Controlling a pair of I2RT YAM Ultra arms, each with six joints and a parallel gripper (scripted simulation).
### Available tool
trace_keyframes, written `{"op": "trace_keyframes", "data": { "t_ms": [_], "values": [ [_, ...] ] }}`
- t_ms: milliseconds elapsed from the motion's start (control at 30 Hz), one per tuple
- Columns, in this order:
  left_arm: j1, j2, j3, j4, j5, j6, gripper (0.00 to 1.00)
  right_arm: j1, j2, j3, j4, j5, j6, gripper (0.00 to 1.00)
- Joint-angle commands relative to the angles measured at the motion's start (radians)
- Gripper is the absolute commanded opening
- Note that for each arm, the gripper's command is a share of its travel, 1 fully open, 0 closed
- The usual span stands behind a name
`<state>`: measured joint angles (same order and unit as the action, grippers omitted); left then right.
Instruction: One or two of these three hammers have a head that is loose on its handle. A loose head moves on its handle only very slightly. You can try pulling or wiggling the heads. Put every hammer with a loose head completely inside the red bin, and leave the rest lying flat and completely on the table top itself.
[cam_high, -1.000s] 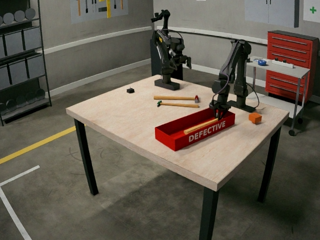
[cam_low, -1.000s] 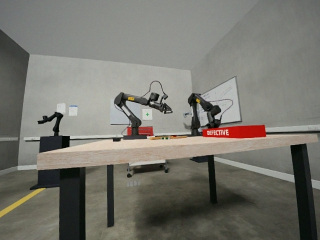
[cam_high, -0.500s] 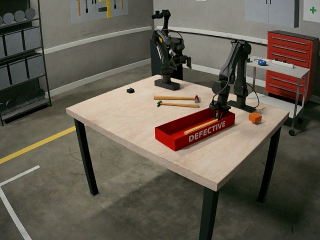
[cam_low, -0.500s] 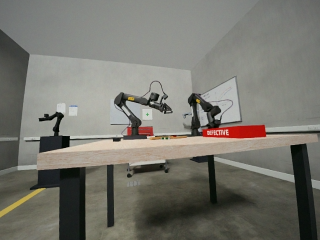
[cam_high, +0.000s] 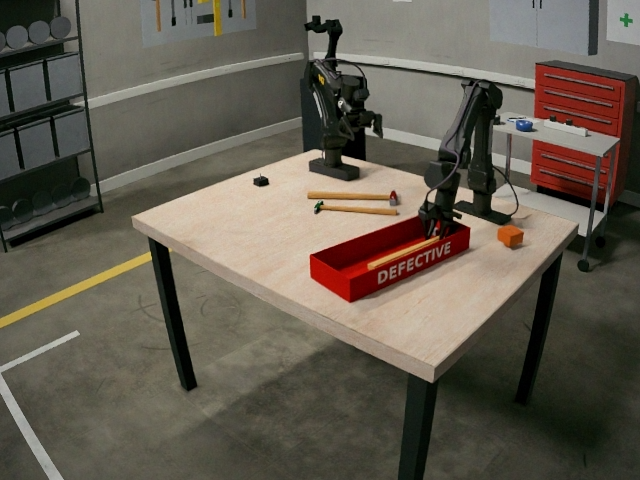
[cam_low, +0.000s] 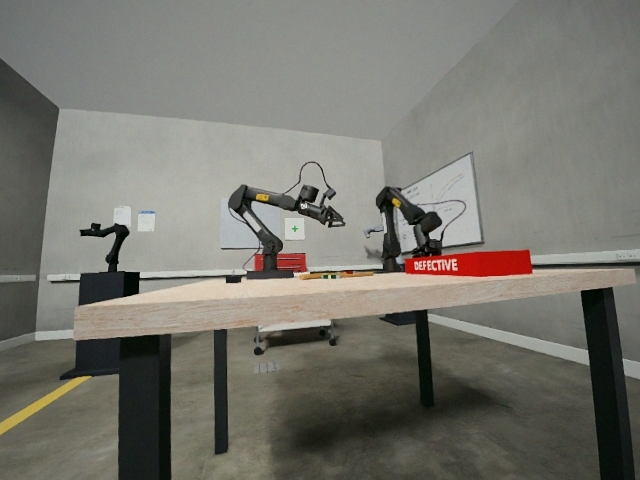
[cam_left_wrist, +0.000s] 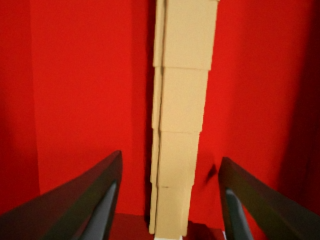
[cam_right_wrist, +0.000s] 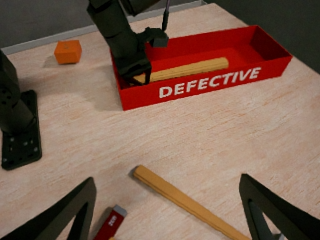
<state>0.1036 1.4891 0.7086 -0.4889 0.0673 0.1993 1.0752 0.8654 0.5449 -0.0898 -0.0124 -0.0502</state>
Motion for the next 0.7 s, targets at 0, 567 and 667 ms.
{"op": "trace_keyframes", "data": {
  "t_ms": [0,567,667],
  "values": [
    [-0.011,-0.042,0.019,0.009,-0.006,-0.011,0.55,0.006,-0.002,0.009,0.026,0.001,0.002,1.00],
    [0.003,-0.136,0.060,-0.121,0.011,0.007,0.89,0.006,-0.002,0.009,0.026,0.001,0.002,1.00],
    [0.010,-0.168,0.081,-0.174,0.013,0.010,1.00,0.006,-0.002,0.009,0.026,0.001,0.002,1.00]
  ]
}}
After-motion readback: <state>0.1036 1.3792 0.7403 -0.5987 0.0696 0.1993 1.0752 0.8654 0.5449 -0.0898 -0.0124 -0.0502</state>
